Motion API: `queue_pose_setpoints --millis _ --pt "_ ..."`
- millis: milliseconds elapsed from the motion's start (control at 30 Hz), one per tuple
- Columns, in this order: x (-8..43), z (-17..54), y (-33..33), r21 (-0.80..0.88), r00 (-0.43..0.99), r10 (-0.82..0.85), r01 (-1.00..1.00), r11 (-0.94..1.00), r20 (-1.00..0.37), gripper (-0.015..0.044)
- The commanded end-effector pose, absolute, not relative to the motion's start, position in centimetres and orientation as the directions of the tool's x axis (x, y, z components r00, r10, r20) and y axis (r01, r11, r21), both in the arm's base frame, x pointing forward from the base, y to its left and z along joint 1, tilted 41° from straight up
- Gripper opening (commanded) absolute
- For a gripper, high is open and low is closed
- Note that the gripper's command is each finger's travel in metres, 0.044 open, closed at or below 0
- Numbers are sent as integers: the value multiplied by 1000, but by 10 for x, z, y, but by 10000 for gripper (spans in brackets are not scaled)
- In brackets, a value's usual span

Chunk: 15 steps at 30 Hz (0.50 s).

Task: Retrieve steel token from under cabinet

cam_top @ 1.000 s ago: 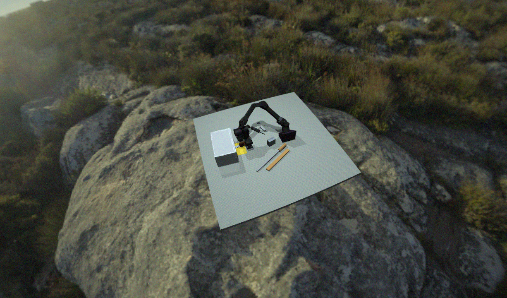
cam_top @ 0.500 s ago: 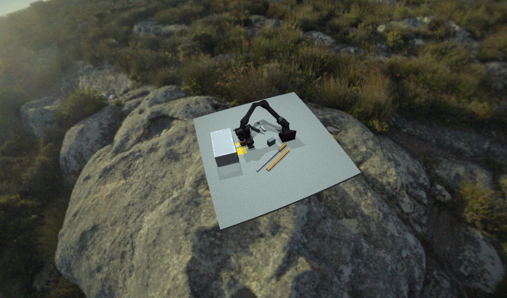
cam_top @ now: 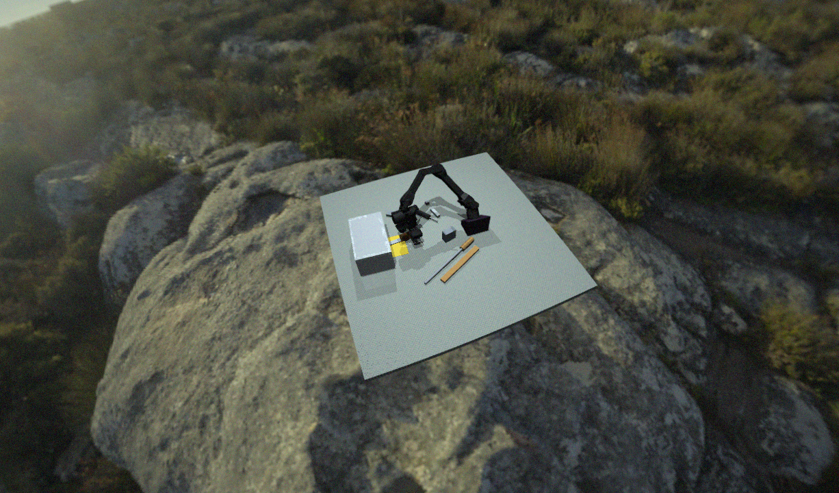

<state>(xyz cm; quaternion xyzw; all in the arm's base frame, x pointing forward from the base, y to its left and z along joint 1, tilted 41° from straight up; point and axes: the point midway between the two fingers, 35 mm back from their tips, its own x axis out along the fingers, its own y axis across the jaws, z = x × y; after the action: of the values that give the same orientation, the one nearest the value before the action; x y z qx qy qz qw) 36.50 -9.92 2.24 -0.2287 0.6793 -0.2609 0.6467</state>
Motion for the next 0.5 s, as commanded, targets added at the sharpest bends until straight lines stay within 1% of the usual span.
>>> queue_pose_setpoints --millis 0,467 --pt "358 22 -99 -651 -63 -648 29 759 -759 0" --pt "345 22 -99 -651 -64 -648 29 759 -759 0"
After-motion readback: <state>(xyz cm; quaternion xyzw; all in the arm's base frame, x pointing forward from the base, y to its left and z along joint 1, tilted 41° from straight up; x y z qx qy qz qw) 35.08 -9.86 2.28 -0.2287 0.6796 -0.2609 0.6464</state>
